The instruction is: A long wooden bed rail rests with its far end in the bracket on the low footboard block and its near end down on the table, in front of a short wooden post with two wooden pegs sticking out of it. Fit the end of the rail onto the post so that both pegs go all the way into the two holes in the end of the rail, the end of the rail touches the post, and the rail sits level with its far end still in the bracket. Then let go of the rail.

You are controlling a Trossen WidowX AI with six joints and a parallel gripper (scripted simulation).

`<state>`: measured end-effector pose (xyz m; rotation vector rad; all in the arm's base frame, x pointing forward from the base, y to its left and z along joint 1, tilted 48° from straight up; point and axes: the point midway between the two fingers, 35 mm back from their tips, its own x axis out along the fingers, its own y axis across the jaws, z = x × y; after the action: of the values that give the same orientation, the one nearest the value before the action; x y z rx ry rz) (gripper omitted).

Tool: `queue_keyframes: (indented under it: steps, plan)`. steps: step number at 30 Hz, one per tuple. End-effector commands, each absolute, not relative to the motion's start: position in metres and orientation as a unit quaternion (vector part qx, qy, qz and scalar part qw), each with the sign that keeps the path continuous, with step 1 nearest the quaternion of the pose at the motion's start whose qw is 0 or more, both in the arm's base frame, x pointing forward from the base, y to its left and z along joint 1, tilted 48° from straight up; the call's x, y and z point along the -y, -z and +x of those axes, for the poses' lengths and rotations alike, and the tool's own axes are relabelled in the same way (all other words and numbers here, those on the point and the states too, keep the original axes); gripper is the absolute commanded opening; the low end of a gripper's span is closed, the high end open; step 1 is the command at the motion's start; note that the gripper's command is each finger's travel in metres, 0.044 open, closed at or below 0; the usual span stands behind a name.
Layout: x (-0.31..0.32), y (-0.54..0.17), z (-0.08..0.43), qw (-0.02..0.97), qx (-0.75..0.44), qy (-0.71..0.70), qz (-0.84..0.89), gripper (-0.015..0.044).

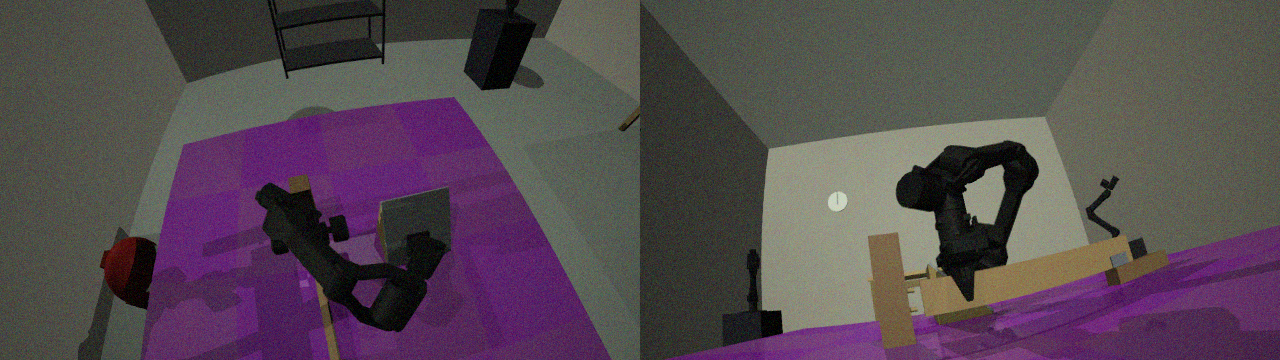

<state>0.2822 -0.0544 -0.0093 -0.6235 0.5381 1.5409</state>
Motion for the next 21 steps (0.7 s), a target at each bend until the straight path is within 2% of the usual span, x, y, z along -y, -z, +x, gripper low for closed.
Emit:
queue_keyframes:
  steps: [1,21]
  plan:
    - [0.0593,0.0096,0.2841,0.644,-0.237,-0.672,-0.278,0.0000]
    - [0.0634,0.0137,0.2845,0.644,-0.237,-0.672,-0.279,0.0000]
